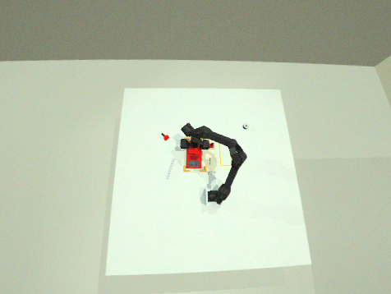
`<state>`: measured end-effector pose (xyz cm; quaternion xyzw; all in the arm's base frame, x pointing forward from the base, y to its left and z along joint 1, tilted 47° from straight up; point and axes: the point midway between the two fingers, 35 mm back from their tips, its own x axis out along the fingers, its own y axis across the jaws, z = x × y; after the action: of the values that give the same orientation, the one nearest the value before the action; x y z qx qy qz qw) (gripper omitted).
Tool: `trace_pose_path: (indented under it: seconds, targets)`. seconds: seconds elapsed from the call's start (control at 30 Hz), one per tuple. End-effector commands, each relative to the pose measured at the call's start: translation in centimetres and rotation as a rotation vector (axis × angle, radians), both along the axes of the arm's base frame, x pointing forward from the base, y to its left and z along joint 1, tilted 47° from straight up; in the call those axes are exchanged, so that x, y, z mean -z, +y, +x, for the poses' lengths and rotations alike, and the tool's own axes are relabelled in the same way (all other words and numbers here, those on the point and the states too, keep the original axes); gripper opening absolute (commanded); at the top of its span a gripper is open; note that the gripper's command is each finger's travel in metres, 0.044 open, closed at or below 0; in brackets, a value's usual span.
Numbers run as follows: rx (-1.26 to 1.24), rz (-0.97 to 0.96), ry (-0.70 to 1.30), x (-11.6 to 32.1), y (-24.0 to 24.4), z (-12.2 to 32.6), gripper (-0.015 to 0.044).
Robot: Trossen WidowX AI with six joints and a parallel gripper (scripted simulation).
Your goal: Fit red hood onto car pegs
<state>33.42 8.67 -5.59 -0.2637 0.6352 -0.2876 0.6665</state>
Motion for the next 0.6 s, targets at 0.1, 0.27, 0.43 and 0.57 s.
trace_pose_path:
  seconds: [0.1,0.27,0.43,0.57]
  targets:
    - [-0.006,-0.003,0.001,0.14,-0.2,0.05,0.0]
    - [-0.006,-0.003,0.001,0.27,-0.33,0.04,0.0]
    - [-0.006,-0.003,0.001,0.4,-0.48,0.05,0.0]
    - [-0.006,-0.003,0.001,0.51,-0.59,0.05,0.0]
